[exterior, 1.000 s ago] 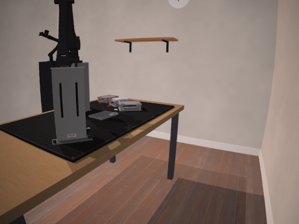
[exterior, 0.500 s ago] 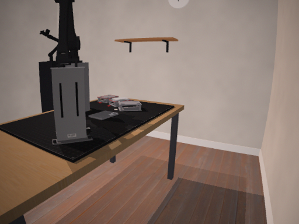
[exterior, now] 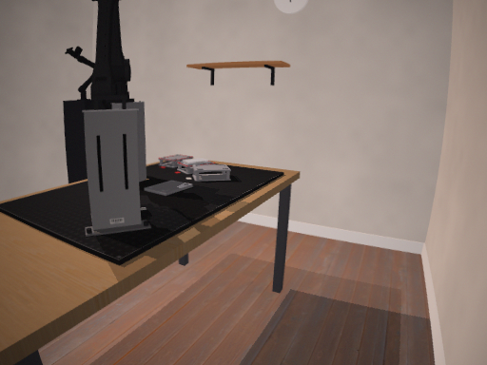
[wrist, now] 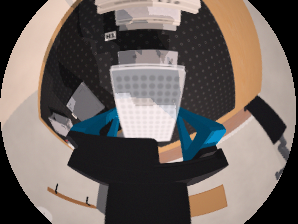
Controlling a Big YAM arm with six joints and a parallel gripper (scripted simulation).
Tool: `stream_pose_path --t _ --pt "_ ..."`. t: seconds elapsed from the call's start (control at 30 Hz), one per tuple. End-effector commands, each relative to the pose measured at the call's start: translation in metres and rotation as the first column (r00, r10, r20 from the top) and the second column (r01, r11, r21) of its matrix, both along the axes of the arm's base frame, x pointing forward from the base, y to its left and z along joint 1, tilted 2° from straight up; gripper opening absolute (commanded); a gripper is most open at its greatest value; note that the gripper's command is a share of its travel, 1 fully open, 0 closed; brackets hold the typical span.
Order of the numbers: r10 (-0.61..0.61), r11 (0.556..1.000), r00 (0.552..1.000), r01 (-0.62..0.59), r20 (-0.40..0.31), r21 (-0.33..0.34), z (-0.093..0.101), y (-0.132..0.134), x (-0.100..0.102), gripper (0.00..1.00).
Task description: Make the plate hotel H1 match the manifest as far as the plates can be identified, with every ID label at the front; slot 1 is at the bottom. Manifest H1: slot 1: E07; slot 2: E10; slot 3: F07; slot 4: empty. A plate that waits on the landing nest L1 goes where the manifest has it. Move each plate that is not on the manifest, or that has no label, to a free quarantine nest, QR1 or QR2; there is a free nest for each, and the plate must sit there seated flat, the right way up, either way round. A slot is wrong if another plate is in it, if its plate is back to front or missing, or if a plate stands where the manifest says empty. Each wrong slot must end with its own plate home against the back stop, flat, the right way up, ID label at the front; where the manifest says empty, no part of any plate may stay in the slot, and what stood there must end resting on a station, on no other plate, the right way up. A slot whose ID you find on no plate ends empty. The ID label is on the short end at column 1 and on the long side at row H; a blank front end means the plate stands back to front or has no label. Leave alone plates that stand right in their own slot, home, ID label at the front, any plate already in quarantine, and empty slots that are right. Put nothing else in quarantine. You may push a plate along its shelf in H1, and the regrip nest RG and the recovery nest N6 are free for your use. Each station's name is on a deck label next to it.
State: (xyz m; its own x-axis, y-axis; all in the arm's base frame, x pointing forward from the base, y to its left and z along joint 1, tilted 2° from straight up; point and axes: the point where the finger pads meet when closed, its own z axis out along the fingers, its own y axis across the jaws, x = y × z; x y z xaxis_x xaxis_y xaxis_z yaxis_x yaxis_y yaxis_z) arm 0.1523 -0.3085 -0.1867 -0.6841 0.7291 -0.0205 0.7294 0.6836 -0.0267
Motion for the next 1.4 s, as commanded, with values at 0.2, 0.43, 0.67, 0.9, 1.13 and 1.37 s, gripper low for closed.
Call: stream_pose_path --t 0.2,0.43,0.67,0.9,1.13,1.37 --pt "-0.003 1.0 1.0 0.003 0.016 -0.019 0.029 -0.004 0.006 0.86" --pt "-0.001 1.0 1.0 0.001 0.016 -0.019 0.047 -0.002 0.007 0.86" --pt "0.001 1.0 1.0 -0.001 0.016 -0.02 0.066 -0.001 0.007 0.86" --pt "0.001 1.0 1.0 0.0 0.016 -0.02 0.079 -0.001 0.007 0.86" --pt "0.001 1.0 1.0 0.0 0.021 -0.029 0.1 -0.005 0.01 0.86" --pt "0.055 0.998 0.998 -0.055 0.005 -0.004 0.094 0.008 0.01 0.86"
